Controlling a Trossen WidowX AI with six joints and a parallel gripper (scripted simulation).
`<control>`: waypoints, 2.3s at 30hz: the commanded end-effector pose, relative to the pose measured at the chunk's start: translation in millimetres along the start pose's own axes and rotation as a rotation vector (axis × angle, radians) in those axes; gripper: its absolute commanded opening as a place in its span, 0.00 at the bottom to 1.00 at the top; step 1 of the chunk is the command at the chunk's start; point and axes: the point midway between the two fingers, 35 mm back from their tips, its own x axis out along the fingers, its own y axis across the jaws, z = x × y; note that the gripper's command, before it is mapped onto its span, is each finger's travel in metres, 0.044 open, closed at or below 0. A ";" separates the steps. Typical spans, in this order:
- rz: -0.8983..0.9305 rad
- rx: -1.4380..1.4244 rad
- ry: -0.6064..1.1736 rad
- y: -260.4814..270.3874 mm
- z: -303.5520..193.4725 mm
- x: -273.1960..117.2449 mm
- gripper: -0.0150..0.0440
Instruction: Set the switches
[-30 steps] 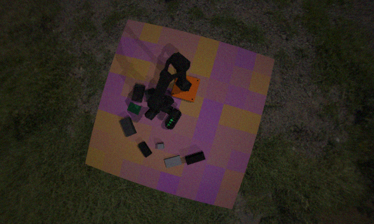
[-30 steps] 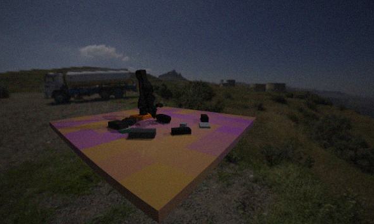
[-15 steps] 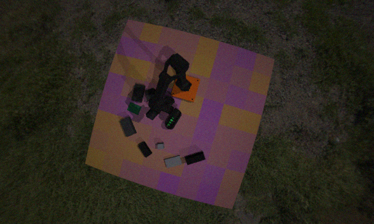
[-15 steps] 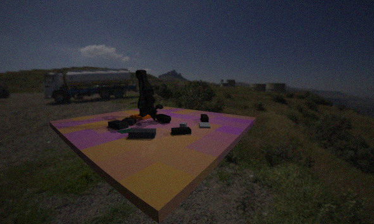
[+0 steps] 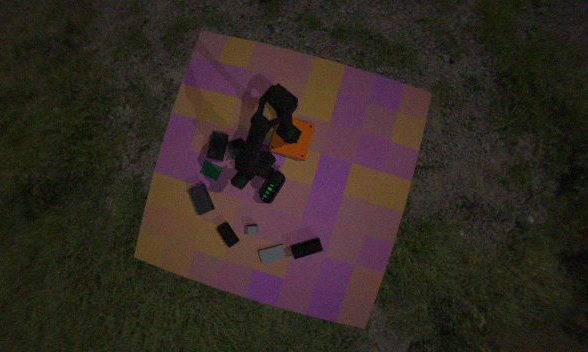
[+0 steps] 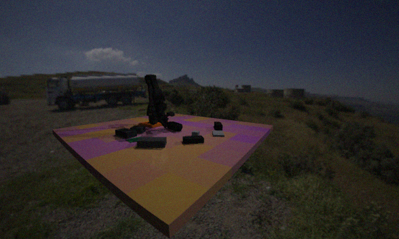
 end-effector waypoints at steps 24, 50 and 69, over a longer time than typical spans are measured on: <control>-0.002 0.003 0.003 -16.6 0.4 4.7 0.25; -0.006 0.002 0.003 -34.6 -1.7 10.1 0.25; -0.019 -0.012 -0.001 -40.1 -3.0 11.9 0.25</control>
